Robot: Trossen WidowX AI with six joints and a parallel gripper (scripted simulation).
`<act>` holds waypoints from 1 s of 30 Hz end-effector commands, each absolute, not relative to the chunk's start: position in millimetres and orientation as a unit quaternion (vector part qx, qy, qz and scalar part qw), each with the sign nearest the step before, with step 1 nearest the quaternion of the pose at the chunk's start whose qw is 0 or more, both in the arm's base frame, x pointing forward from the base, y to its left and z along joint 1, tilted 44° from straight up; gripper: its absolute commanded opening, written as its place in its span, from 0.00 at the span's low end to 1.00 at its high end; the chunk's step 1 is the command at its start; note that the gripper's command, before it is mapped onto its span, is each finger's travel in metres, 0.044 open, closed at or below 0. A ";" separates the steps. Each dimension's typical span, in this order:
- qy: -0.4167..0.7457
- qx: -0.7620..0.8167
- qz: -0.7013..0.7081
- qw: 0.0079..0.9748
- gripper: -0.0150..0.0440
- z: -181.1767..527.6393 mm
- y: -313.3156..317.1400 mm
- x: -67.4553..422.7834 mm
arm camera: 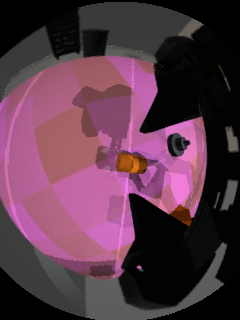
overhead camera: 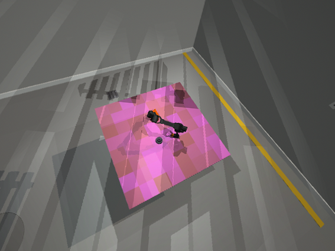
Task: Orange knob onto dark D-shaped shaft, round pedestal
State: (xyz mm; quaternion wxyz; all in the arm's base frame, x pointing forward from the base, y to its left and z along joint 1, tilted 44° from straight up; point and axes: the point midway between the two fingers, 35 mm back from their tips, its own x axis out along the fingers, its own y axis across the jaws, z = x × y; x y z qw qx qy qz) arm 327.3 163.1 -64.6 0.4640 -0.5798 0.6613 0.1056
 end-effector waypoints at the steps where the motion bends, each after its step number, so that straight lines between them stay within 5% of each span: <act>1: 0.662 -0.586 0.108 0.454 1.00 -66.4 160.3 326.3; 30: 0.662 -0.587 0.107 0.453 1.00 -105.4 124.5 331.7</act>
